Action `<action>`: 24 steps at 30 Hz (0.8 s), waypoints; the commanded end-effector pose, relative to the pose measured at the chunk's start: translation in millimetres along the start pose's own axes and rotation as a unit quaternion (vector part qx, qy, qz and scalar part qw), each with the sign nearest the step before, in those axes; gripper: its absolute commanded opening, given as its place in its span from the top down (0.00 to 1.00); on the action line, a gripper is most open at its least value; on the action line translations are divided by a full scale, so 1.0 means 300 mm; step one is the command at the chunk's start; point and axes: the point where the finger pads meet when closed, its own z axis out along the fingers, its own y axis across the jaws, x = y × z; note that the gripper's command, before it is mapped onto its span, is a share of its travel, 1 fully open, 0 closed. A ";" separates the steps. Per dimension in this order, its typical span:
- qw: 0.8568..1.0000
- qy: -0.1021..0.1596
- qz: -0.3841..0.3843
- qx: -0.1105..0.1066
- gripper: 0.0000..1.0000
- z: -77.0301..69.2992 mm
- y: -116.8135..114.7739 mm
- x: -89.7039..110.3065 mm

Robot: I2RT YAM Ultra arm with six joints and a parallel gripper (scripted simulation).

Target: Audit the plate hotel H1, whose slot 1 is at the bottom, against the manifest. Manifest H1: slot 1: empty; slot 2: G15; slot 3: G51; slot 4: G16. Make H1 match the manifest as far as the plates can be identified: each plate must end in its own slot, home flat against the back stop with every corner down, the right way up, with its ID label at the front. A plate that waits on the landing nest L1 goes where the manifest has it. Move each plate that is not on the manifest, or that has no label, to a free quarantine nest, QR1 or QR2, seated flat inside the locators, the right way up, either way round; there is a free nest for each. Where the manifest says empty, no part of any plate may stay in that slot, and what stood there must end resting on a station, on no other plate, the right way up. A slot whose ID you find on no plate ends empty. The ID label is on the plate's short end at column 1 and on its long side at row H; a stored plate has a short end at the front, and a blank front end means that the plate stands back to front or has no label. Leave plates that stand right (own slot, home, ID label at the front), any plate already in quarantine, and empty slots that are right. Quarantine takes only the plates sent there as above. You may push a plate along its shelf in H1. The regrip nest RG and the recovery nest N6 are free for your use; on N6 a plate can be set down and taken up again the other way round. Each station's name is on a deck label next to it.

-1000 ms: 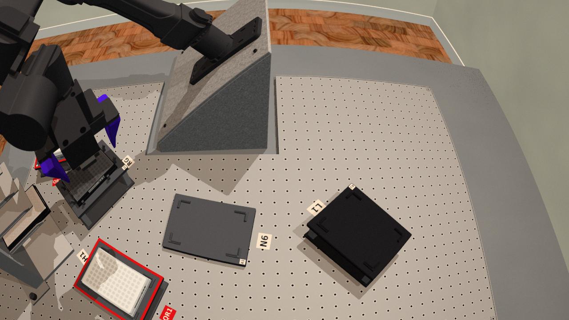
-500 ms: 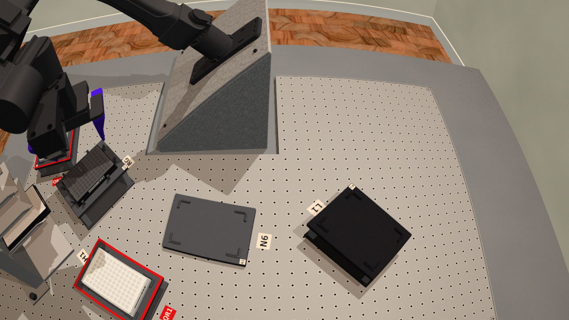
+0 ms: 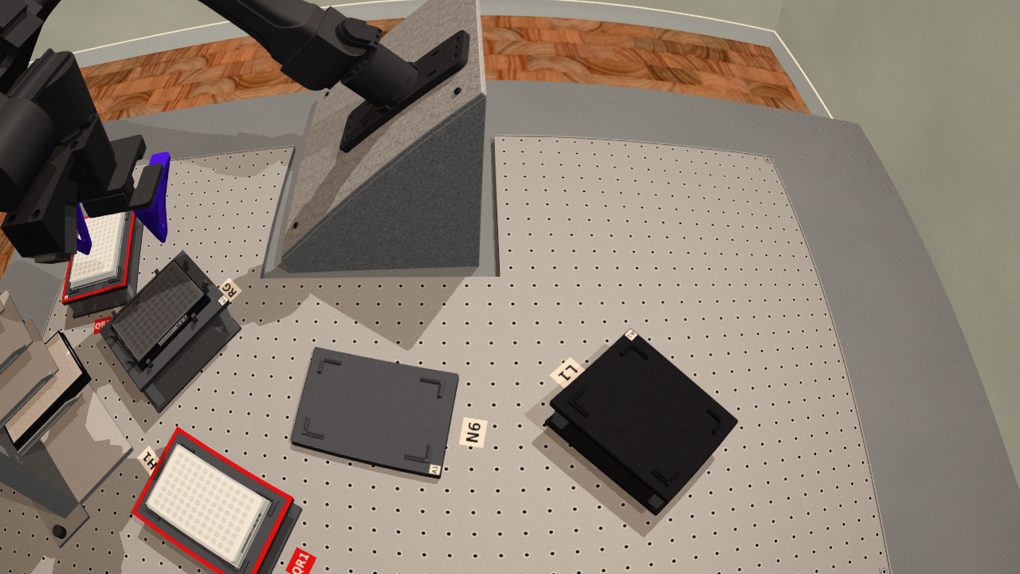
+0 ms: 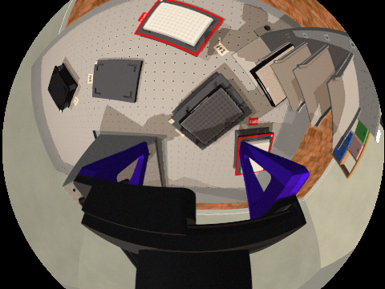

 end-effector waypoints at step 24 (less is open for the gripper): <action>0.958 -0.009 0.288 -0.001 0.00 -0.015 -0.137 0.138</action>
